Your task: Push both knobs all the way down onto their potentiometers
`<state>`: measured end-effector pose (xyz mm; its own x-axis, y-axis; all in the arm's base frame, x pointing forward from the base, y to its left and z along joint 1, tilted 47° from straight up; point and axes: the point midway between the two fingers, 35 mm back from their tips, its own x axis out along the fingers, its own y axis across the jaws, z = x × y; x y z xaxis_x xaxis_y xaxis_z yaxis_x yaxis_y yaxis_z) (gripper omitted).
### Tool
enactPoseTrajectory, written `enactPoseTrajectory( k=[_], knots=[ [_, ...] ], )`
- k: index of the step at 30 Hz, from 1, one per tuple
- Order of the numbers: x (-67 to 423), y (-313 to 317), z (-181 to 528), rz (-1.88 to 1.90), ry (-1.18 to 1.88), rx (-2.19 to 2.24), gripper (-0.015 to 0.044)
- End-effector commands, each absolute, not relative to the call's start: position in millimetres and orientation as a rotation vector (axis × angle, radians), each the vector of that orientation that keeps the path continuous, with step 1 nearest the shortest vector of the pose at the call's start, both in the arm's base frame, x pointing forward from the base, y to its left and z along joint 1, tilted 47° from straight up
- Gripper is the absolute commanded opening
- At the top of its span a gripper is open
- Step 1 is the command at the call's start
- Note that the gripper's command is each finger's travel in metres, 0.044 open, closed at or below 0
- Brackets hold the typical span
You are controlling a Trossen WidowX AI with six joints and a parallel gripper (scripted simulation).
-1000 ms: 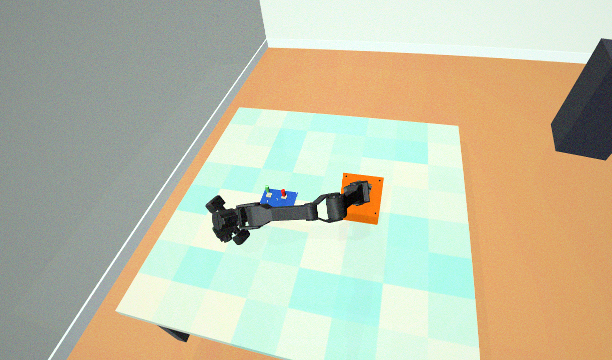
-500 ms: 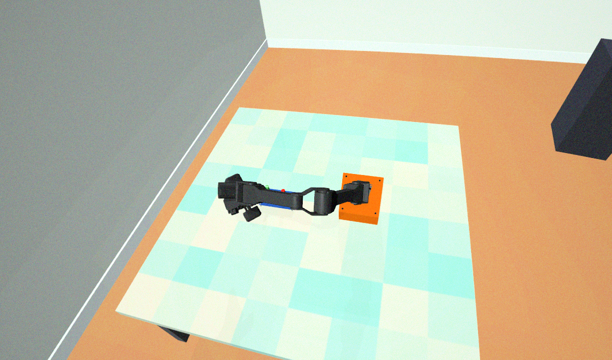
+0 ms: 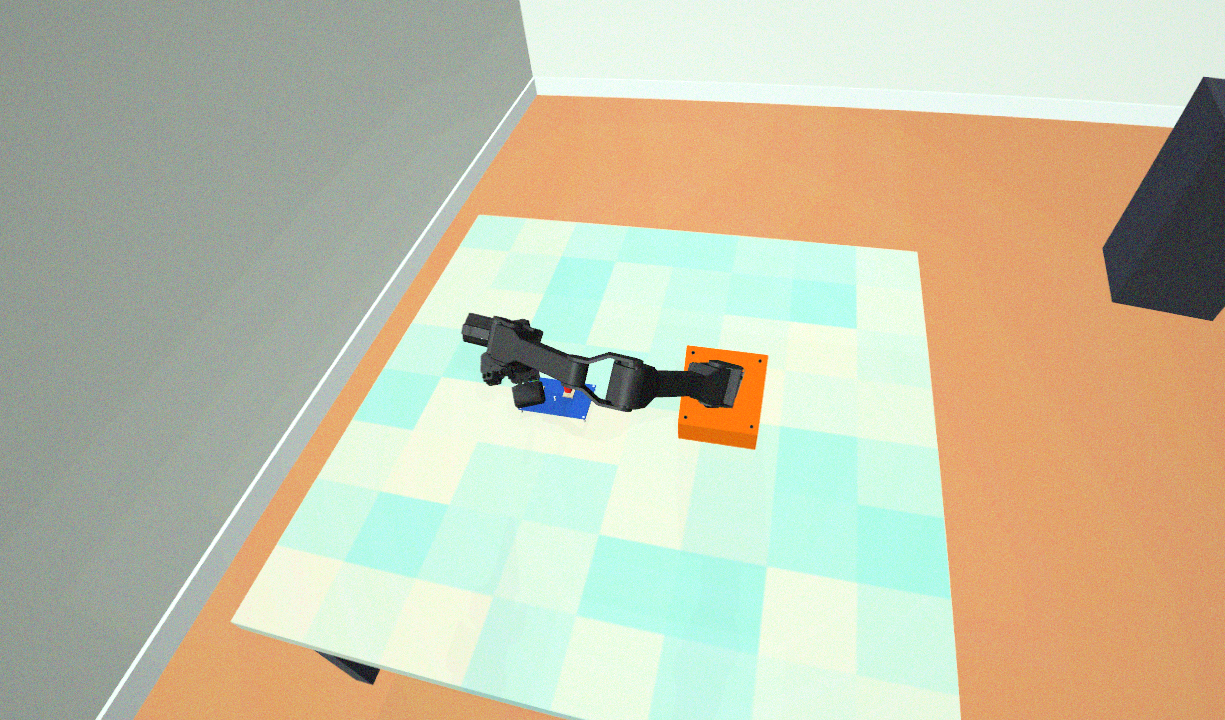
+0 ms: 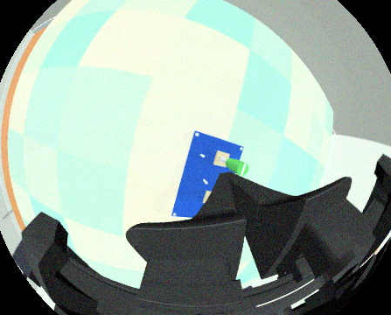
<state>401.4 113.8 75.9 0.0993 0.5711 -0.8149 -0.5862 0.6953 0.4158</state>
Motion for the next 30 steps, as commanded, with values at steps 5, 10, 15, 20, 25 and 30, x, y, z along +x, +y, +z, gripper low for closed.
enactPoseTrajectory(
  k=[5,10,15,20,25,30],
  knots=[
    [373.6,87.9,42.4,0.856,1.372,0.209,0.0000],
    [356.2,73.7,27.7,0.844,1.465,0.370,0.0000],
    [347.7,67.4,21.9,0.836,1.506,0.455,0.0000],
    [345.5,80.1,10.1,0.836,1.506,0.455,0.0000],
    [345.1,82.1,8.2,0.836,1.506,0.455,0.0000],
    [344.5,85.7,4.8,0.836,1.506,0.455,0.0000]
  ],
)
